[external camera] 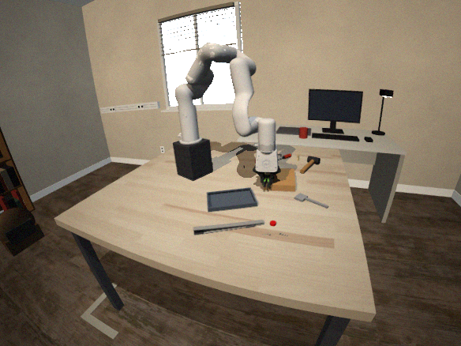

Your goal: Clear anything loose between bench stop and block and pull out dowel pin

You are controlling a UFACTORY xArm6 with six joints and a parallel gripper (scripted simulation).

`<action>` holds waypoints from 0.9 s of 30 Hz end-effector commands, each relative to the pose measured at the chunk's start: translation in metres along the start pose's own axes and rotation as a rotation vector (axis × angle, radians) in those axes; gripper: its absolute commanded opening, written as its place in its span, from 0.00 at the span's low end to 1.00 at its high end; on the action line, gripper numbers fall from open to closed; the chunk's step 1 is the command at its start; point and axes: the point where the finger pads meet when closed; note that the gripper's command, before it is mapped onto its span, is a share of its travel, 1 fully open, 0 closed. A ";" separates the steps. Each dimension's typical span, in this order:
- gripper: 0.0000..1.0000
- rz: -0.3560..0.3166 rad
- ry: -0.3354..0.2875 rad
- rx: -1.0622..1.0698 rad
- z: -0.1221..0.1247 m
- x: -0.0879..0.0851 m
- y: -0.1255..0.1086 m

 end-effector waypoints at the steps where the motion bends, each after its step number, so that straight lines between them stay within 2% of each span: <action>1: 0.31 -0.002 -0.004 0.000 0.002 -0.001 -0.001; 27: 0.38 -0.002 -0.004 0.000 0.002 -0.001 -0.001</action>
Point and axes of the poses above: the point where the finger pads meet when closed, its own x axis out along the fingers, its own z axis across the jaws, y = z × x, and after that the axes turned 4 degrees about -x, right-handed
